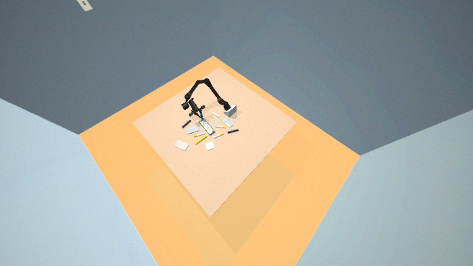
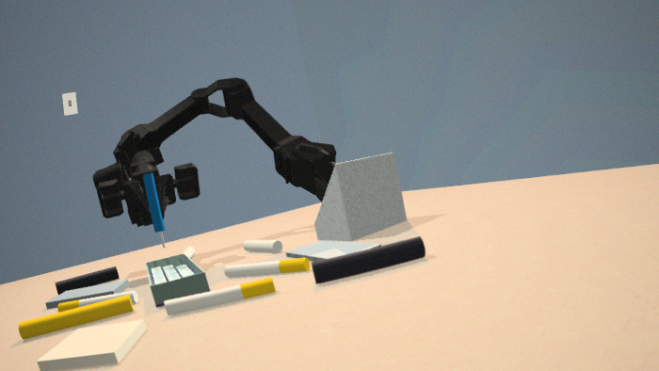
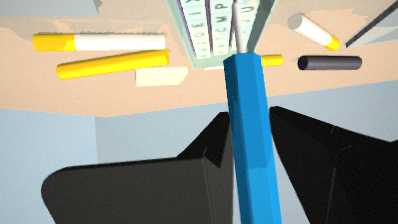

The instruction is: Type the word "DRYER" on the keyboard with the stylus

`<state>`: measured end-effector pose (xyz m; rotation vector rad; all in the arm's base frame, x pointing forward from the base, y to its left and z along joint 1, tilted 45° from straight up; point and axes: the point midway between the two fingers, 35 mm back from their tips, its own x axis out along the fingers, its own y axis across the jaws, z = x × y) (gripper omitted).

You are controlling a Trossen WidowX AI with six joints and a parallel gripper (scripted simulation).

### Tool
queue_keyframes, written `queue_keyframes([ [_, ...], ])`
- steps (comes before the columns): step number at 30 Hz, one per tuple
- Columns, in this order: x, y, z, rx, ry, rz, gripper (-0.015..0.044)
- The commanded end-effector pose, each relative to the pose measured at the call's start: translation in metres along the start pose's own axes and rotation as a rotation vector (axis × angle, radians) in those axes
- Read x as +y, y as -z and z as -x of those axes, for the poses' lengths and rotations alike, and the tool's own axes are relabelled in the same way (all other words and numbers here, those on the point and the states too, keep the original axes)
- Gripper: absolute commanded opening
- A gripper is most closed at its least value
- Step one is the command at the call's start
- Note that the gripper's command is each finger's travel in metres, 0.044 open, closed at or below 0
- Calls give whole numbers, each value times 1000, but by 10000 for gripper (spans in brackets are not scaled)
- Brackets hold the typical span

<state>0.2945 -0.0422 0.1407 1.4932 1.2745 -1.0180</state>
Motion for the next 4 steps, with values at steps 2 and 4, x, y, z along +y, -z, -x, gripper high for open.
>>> queue_keyframes([
  [2, 0, 0, 0, 0, 0, 0, 84],
  [4, 0, 0, 0, 0, 0, 0, 81],
])
